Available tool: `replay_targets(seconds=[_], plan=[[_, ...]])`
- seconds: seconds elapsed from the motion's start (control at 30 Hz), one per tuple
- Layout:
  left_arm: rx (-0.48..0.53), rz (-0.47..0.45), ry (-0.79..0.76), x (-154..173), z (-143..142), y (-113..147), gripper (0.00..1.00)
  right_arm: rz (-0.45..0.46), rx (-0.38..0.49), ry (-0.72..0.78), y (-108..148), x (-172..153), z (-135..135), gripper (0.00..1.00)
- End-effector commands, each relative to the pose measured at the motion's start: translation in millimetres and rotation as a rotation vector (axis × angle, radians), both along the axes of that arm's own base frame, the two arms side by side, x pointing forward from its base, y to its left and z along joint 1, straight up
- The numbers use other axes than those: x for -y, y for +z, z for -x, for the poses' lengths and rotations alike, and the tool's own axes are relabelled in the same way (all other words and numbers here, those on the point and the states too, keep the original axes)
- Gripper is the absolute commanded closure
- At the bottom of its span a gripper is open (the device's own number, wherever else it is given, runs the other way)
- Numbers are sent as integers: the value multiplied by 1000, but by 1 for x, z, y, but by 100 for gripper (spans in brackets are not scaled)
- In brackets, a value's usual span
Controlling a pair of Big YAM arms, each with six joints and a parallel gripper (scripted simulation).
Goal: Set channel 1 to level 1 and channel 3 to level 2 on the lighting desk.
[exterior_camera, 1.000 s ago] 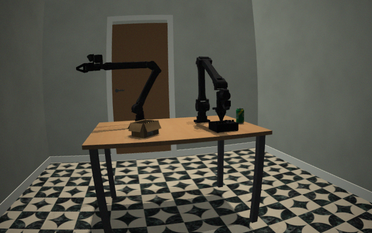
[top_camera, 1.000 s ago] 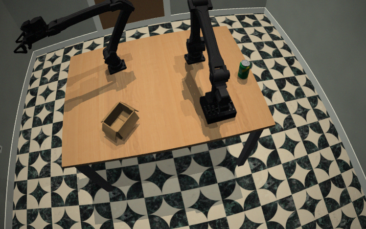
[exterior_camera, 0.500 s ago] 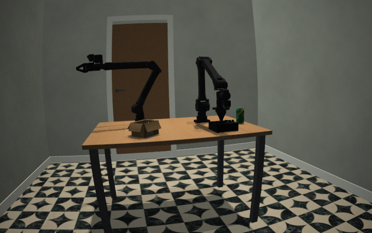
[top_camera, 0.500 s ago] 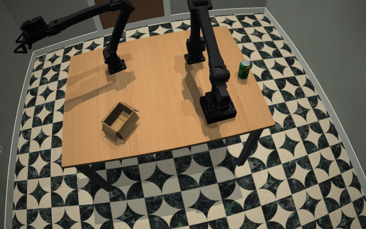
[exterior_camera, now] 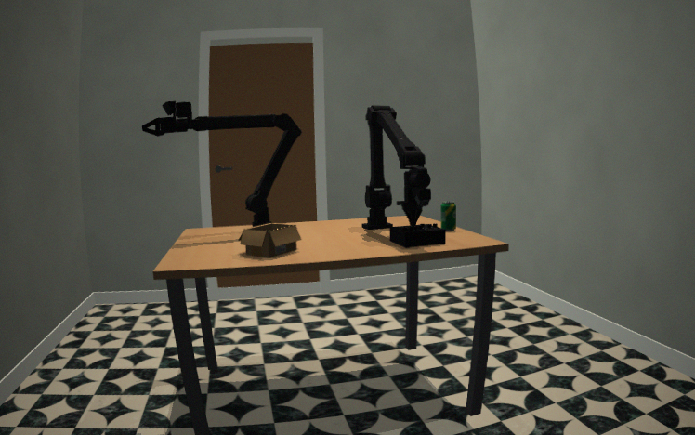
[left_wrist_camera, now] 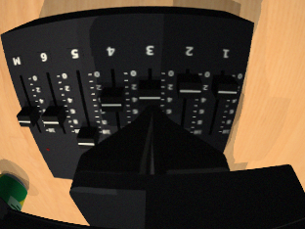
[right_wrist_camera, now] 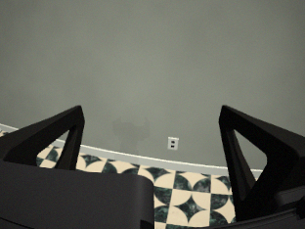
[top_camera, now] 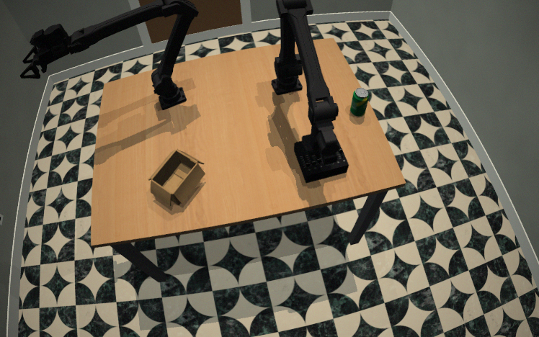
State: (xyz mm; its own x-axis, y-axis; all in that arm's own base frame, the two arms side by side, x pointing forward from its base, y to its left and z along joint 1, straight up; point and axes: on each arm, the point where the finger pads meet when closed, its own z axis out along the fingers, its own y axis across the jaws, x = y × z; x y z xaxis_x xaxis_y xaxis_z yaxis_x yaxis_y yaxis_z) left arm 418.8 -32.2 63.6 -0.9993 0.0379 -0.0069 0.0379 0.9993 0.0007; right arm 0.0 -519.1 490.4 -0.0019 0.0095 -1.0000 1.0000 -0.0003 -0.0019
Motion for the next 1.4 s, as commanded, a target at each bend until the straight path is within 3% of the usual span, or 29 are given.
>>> replay_targets(seconds=[0.0, 0.3, 0.47, 0.9, 1.0, 1.37], plan=[[-11, 1, 0, -2, 1, -9, 100, 59, 8, -3, 24, 0, 3, 0], [-15, 1, 0, -2, 3, -5, 100, 59, 8, -3, 24, 0, 3, 0], [59, 6, 0, 0, -19, 33, 100, 59, 8, -3, 24, 0, 3, 0], [61, 6, 0, 0, -18, 64, 100, 59, 8, -3, 24, 0, 3, 0], [13, 3, 0, -1, -6, 48, 100, 59, 8, -3, 24, 0, 3, 0], [25, 4, 0, -1, -9, 47, 100, 59, 8, -3, 24, 0, 3, 0]])
